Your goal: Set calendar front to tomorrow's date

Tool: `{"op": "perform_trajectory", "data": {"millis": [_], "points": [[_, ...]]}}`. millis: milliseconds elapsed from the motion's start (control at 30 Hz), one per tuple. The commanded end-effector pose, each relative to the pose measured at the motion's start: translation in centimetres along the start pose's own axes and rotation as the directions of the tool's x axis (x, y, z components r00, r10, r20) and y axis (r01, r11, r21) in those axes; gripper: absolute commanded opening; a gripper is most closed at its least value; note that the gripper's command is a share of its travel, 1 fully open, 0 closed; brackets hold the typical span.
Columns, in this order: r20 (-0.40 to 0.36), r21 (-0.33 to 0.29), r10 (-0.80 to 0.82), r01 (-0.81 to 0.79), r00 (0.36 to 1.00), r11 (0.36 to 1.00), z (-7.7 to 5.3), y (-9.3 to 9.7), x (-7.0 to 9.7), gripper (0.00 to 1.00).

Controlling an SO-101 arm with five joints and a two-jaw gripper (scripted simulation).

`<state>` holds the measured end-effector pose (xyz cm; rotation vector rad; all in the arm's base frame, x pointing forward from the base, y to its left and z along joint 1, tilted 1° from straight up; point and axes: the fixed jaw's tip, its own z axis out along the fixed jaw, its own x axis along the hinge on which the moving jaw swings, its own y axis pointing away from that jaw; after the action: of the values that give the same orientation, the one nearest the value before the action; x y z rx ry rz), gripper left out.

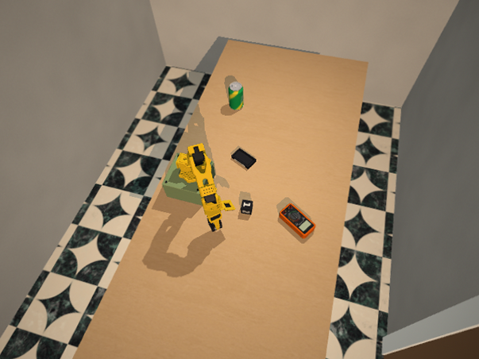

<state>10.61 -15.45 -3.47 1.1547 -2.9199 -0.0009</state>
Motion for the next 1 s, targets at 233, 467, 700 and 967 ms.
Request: {"op": "perform_trajectory", "data": {"millis": [233,467,700,967], "points": [[0.004,-0.016,0.001,-0.001,1.000,1.000,0.54,0.40,0.07,0.00],[0.004,-0.016,0.001,-0.001,1.000,1.000,0.98,0.41,0.06,0.00],[0.004,-0.016,0.001,-0.001,1.000,1.000,1.10,0.41,0.06,0.00],[0.004,-0.016,0.001,-0.001,1.000,1.000,1.44,0.42,0.05,0.00]]}}
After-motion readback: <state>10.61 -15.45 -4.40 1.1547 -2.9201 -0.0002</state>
